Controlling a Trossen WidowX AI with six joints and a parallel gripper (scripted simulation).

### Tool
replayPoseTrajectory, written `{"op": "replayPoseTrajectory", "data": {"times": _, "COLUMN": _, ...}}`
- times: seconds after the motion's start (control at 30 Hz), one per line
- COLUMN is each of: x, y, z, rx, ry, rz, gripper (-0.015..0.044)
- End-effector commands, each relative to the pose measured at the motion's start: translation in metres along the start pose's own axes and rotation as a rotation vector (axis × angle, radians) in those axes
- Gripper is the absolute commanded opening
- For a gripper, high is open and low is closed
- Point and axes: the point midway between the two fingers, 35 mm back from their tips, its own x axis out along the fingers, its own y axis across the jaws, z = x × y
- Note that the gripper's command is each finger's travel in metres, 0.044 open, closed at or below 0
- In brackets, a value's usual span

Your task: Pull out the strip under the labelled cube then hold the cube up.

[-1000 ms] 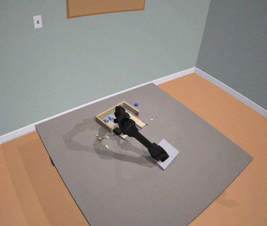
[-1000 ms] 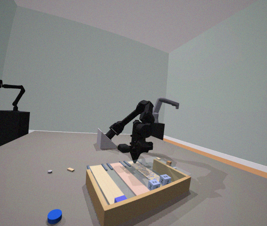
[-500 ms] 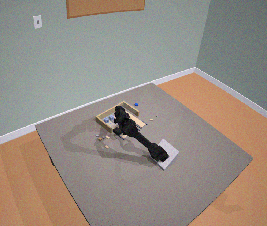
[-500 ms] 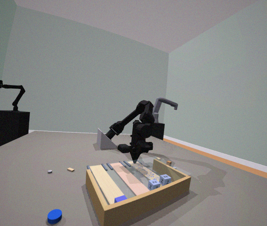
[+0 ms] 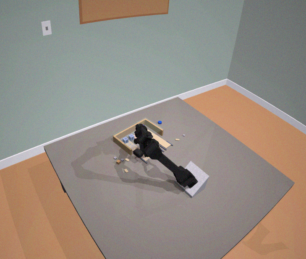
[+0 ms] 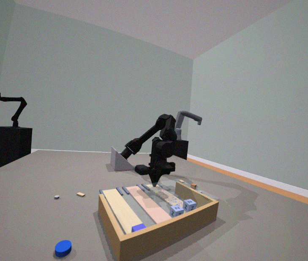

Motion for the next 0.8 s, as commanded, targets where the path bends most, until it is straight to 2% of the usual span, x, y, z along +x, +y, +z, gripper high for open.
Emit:
{"op": "replayPoseTrajectory", "data": {"times": 0.0, "x": 0.0022, "y": 0.0003, "z": -0.0004, "rx": 0.006, "ry": 0.001, "rz": 0.006, "gripper": 0.0000}}
{"op": "replayPoseTrajectory", "data": {"times": 0.77, "x": 0.0045, "y": 0.0006, "z": 0.0010, "rx": 0.006, "ry": 0.001, "rz": 0.006, "gripper": 0.0000}}
